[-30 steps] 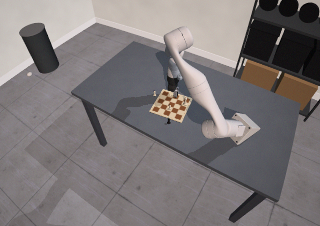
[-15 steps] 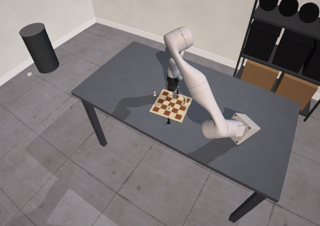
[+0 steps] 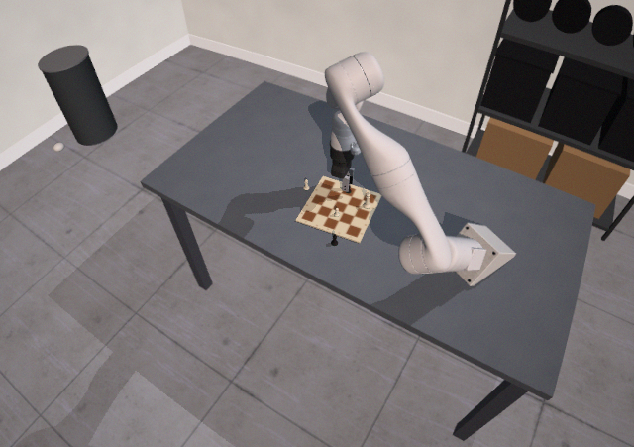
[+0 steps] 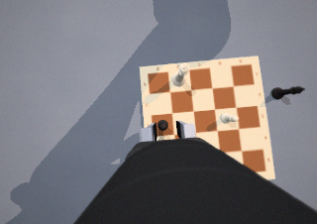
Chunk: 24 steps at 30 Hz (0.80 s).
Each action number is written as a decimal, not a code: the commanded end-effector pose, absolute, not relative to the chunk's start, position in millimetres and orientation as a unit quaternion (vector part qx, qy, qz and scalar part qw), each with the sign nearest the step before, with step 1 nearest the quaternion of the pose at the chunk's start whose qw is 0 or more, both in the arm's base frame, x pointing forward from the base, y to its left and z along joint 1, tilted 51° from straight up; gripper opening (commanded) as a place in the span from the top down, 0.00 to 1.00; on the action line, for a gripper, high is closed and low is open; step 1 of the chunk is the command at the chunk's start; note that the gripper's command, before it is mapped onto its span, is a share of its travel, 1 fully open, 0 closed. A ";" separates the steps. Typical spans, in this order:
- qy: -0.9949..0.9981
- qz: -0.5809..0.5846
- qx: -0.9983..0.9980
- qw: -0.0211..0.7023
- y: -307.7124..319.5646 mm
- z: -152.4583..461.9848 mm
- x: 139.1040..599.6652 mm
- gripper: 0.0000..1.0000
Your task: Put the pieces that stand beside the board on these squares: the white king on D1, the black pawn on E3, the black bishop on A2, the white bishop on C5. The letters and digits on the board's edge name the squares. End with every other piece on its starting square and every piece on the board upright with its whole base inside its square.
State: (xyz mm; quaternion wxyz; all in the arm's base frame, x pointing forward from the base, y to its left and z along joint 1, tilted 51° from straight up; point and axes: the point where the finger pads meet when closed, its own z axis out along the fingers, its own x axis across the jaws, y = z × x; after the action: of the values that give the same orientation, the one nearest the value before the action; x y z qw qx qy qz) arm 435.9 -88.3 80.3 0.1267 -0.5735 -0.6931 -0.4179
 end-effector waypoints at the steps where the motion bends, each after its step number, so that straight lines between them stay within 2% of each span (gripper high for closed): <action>1: -0.694 -0.416 -0.575 0.120 -107.1 93.4 431.1 0.32; 19: -0.693 -0.416 -0.576 0.123 -142.2 122.3 415.0 0.32; 20: -0.693 -0.416 -0.576 0.123 -142.2 122.3 415.0 0.00; 24: -0.693 -0.416 -0.576 0.123 -142.2 122.3 415.0 0.00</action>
State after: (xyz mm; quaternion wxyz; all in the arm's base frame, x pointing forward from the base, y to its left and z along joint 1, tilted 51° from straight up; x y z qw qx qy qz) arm 417.4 -138.2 121.7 0.1223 -0.5720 -0.6949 -0.4182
